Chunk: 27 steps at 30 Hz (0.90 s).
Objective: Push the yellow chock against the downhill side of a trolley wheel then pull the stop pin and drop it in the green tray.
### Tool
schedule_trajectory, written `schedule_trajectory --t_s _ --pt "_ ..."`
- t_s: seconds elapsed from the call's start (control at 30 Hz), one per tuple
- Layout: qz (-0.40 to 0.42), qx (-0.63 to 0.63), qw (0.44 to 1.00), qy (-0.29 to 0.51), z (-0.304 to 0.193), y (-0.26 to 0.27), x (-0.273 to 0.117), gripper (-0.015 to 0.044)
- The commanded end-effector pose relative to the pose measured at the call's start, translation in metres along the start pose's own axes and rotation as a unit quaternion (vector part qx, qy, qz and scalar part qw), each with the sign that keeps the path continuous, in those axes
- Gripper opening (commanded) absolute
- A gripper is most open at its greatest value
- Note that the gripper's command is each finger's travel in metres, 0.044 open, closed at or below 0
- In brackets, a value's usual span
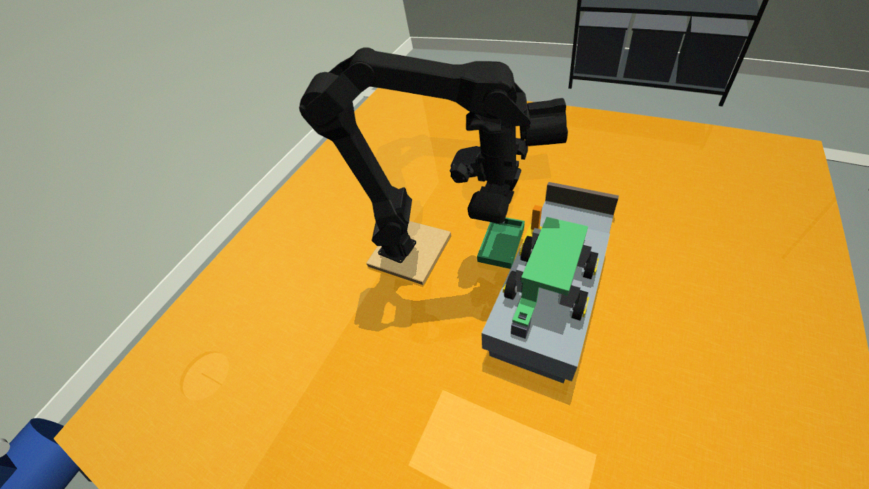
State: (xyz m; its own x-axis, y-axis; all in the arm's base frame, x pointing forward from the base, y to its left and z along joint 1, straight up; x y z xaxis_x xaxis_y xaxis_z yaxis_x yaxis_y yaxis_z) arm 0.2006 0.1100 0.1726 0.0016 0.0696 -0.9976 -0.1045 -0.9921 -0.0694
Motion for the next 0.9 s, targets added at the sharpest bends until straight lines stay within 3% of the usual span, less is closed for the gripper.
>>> schedule_trajectory --t_s 0.0,0.6,0.87 --pt "-0.034 -0.001 0.999 -0.008 0.0 0.001 0.009 0.0" --pt "-0.056 -0.001 0.998 -0.013 0.006 -0.018 0.057 0.0" --pt "-0.055 -0.001 0.998 -0.013 0.005 -0.014 0.058 0.019"
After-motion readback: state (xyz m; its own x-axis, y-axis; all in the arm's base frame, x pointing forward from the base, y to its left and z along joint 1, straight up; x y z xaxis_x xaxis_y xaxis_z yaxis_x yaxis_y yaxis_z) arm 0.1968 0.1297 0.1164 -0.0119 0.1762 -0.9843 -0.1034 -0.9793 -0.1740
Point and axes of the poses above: the point midway between the two fingers, 35 mm back from their tips, its own x axis out along the fingers, its own y axis across the jaws, z = x × y, the point moved 4 cm from there along -x, back along the fingers, and after that the axes turned 15 degrees about x, right-handed, at the moved point
